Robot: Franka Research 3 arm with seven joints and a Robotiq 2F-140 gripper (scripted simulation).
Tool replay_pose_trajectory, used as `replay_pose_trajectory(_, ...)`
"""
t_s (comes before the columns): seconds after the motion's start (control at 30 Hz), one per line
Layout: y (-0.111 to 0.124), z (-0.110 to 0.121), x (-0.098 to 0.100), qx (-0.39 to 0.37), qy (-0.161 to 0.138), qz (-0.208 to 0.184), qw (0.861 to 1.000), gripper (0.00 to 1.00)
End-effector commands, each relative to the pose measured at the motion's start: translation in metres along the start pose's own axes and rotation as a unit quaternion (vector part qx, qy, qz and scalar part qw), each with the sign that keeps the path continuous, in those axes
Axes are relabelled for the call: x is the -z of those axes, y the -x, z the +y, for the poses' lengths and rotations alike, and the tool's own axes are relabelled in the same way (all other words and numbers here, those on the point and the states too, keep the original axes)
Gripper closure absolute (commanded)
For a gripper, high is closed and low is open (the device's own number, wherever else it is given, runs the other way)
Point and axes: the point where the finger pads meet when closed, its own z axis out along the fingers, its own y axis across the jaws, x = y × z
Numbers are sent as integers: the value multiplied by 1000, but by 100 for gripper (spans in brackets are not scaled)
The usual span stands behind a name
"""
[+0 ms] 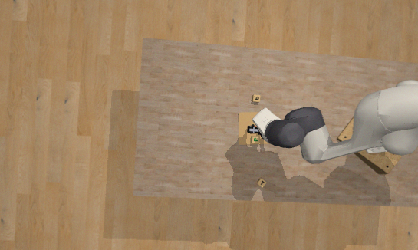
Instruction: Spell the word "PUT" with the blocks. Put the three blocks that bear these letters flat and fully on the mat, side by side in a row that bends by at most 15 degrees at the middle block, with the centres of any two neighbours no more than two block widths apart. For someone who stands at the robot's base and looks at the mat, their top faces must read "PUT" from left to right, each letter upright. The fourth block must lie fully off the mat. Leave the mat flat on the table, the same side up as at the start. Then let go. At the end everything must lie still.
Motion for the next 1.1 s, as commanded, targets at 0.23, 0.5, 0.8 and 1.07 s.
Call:
replay_pose_trajectory(0.23,-1,5,43,12,10,0,1000,72)
replay_pose_trajectory(0.5,-1,5,60,12,10,0,1000,72)
replay_pose_trajectory(0.8,-1,5,60,12,10,0,1000,0)
replay_pose_trajectory(1.07,-1,5,60,12,10,0,1000,0)
